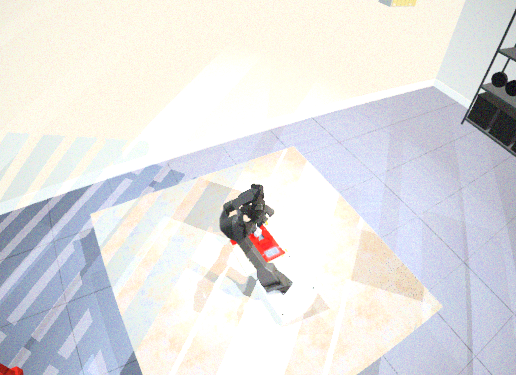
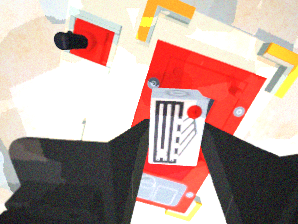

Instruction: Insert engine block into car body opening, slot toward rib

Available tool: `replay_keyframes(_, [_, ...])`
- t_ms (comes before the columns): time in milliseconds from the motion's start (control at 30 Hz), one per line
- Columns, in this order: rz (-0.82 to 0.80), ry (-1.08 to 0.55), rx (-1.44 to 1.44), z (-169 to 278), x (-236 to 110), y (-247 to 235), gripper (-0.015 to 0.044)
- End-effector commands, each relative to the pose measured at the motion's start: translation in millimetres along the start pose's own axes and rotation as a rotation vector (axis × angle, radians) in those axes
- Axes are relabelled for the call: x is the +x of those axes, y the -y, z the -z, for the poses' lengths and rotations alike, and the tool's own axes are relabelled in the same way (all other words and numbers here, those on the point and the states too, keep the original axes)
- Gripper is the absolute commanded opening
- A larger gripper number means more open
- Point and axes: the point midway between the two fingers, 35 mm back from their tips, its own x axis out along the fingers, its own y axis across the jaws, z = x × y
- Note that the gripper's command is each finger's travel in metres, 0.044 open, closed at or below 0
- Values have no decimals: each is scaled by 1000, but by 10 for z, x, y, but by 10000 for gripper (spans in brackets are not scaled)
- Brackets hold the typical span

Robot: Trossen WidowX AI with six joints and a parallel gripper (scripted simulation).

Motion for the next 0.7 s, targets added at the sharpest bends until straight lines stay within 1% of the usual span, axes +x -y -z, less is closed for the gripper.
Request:
replay_keyframes(0, [3,0,153,82,46,107,0])
replay_keyframes(167, [2,1,274,137,90,189,0])
replay_keyframes(367, [2,1,337,132,87,193,157])
replay_keyframes(667, [2,1,285,134,90,194,158])
